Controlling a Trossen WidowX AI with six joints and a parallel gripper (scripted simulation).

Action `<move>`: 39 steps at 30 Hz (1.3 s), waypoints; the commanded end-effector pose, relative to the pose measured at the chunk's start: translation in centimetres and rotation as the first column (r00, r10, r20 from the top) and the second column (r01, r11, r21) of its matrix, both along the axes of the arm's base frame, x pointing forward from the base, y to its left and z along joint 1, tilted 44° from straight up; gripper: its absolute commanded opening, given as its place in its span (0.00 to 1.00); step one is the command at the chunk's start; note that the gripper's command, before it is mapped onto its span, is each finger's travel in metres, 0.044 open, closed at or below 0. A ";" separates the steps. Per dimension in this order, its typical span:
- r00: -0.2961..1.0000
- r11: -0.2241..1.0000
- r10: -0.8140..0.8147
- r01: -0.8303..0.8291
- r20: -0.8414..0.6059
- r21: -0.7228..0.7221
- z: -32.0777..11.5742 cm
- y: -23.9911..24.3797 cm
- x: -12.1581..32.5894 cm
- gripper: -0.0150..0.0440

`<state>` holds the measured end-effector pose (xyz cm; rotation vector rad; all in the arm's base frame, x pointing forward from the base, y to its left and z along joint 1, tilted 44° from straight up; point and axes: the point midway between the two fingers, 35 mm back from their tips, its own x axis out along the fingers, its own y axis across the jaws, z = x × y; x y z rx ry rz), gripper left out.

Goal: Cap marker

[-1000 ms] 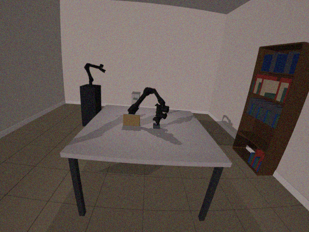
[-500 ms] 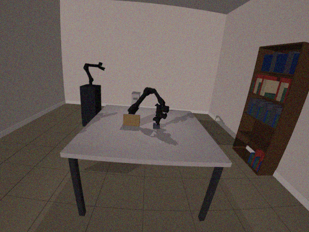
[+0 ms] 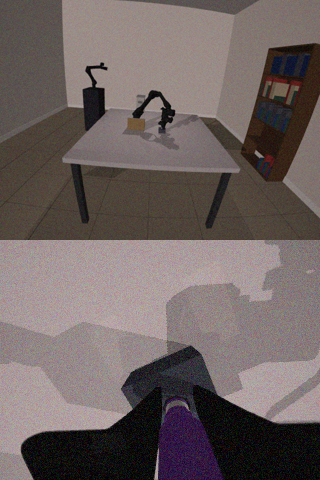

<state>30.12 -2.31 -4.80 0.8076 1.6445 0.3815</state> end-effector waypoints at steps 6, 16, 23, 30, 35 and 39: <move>1.000 1.000 0.018 -0.018 -0.002 0.004 -0.7 0.8 0.1 0.25; 1.000 1.000 0.000 0.000 0.000 0.000 0.0 0.0 0.0 0.30; 1.000 1.000 0.000 0.000 0.000 0.000 0.0 0.0 0.0 0.61; 1.000 1.000 0.000 0.000 0.000 0.000 0.0 0.0 0.0 0.92; 1.000 1.000 0.000 0.000 0.000 0.000 0.2 -0.2 0.1 1.00; 1.000 1.000 -0.004 0.004 0.002 -0.003 3.8 -3.8 0.6 1.00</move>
